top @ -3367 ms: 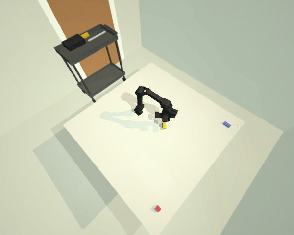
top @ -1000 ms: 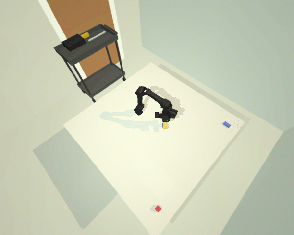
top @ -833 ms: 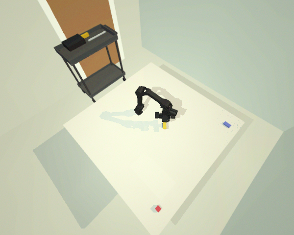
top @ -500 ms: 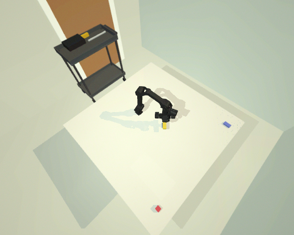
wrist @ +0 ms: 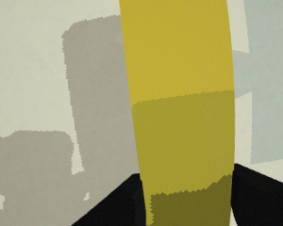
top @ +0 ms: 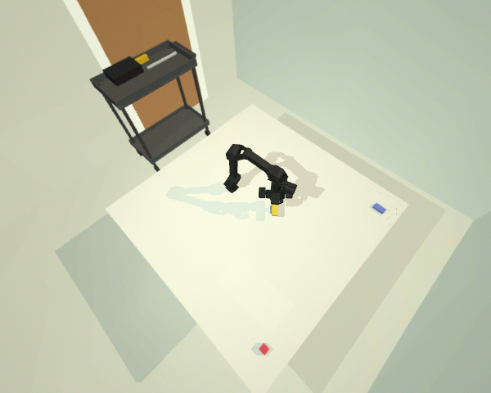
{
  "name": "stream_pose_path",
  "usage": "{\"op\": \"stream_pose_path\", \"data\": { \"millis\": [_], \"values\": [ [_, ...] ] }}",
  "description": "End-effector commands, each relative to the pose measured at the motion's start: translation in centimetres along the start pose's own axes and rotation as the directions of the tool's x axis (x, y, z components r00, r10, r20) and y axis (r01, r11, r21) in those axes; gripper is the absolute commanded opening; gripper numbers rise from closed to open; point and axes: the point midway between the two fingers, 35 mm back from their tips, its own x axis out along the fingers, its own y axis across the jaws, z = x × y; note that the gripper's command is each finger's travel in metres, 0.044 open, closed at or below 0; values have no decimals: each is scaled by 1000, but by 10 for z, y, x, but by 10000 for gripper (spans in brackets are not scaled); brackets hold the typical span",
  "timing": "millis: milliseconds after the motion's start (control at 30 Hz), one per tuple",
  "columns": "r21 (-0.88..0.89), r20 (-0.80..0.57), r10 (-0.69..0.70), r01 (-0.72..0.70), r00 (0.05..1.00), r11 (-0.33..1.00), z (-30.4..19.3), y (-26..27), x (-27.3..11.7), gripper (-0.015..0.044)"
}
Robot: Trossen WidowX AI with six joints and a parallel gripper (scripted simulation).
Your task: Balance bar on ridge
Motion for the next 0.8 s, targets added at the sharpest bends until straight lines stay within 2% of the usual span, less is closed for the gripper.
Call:
{"op": "stream_pose_path", "data": {
  "millis": [0,767],
  "values": [
    [5,-6,-5,5,1000,1000,-1,-1,3,0],
    [5,-6,-5,5,1000,1000,-1,-1,0,0]
  ]
}}
